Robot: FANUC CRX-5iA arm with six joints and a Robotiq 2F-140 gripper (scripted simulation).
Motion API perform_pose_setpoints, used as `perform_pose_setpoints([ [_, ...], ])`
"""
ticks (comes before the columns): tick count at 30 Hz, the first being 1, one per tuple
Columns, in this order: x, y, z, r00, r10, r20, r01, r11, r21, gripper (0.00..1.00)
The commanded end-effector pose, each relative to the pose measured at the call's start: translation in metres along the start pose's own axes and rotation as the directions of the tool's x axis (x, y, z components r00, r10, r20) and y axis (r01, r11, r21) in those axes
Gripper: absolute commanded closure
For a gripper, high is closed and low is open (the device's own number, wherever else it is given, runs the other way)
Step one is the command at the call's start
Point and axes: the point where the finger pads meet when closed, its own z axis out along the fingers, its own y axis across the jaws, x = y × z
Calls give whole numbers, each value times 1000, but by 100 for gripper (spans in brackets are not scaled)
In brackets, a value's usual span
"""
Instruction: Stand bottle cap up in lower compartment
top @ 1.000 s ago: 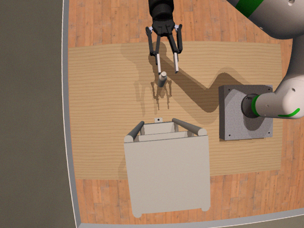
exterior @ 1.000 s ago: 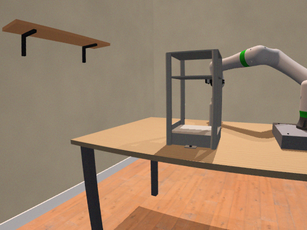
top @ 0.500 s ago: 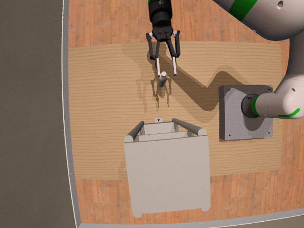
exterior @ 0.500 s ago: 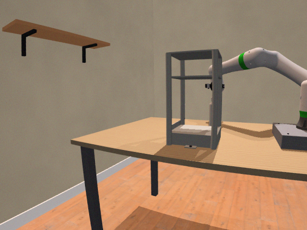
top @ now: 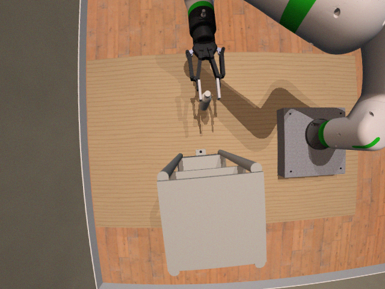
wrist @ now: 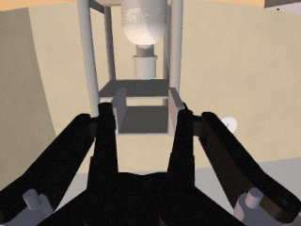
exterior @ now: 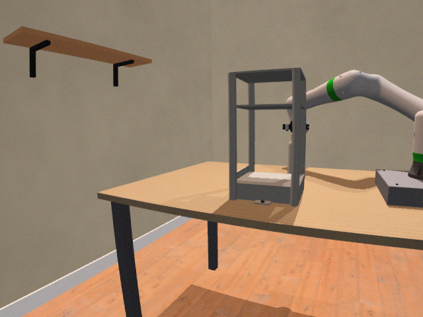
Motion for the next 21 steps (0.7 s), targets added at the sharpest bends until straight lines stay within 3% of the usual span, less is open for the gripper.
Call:
perform_pose_setpoints([
  [1, 11, 0, 0, 1000, -1, 0, 1, 1000, 0, 64],
  [21, 64, 0, 0, 1000, -1, 0, 1, 1000, 0, 64],
])
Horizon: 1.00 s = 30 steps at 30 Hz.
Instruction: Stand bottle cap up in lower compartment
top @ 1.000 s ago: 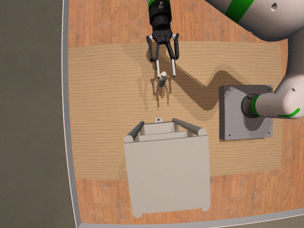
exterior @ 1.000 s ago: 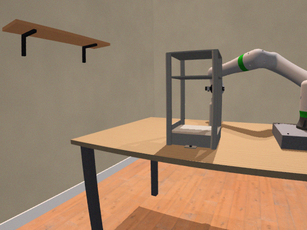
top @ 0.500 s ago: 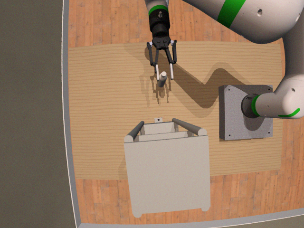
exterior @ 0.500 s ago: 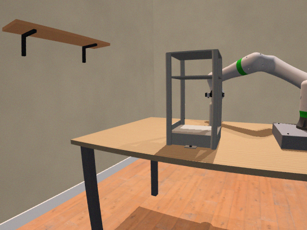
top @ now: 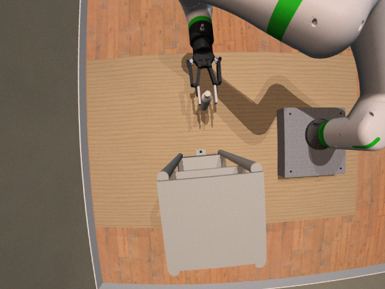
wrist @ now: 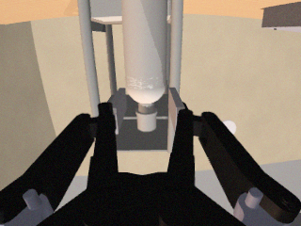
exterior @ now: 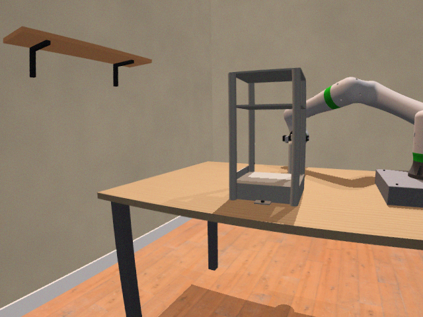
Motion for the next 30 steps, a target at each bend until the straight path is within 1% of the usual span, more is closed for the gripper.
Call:
perform_pose_setpoints([
  [1, 9, 0, 0, 1000, -1, 0, 1, 1000, 0, 64],
  [19, 41, 0, 0, 1000, -1, 0, 1, 1000, 0, 64],
  [30, 52, 0, 0, 1000, -1, 0, 1, 1000, 0, 64],
])
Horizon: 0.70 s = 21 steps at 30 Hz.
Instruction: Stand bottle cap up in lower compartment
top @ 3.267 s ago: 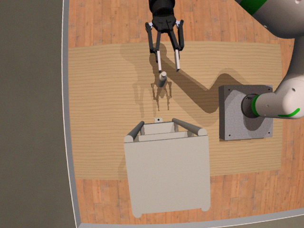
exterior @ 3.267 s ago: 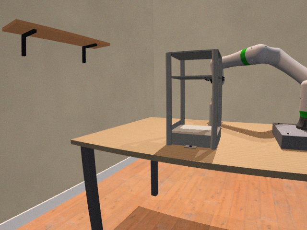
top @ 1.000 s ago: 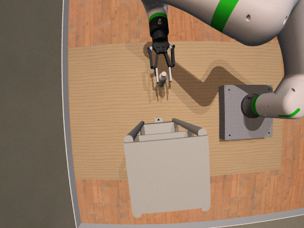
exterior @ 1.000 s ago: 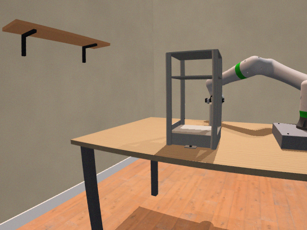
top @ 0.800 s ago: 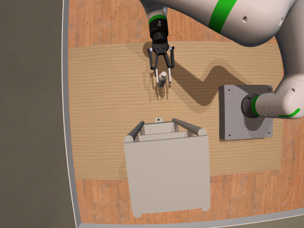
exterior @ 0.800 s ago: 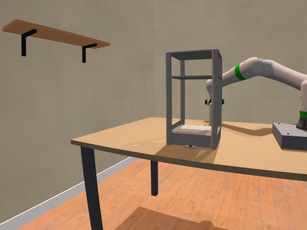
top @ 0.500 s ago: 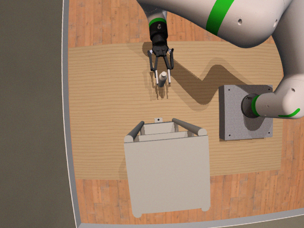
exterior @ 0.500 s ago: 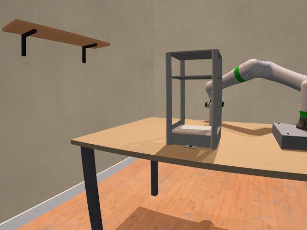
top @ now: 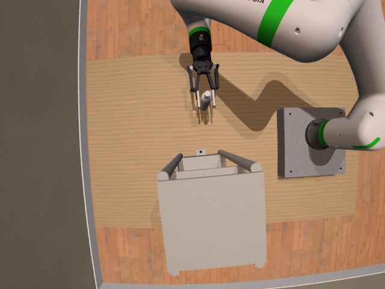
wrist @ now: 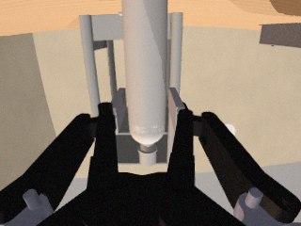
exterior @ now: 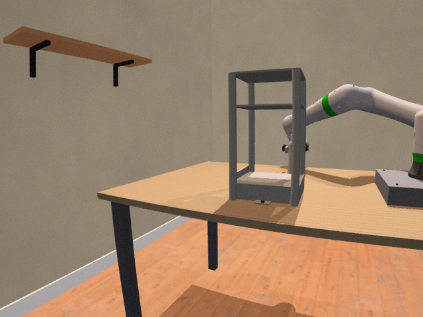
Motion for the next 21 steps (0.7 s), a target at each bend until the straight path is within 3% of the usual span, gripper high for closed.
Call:
perform_pose_setpoints([
  [1, 3, 0, 0, 1000, 0, 0, 0, 1000, 0, 64],
  [21, 10, 0, 0, 1000, 0, 0, 0, 1000, 0, 64],
])
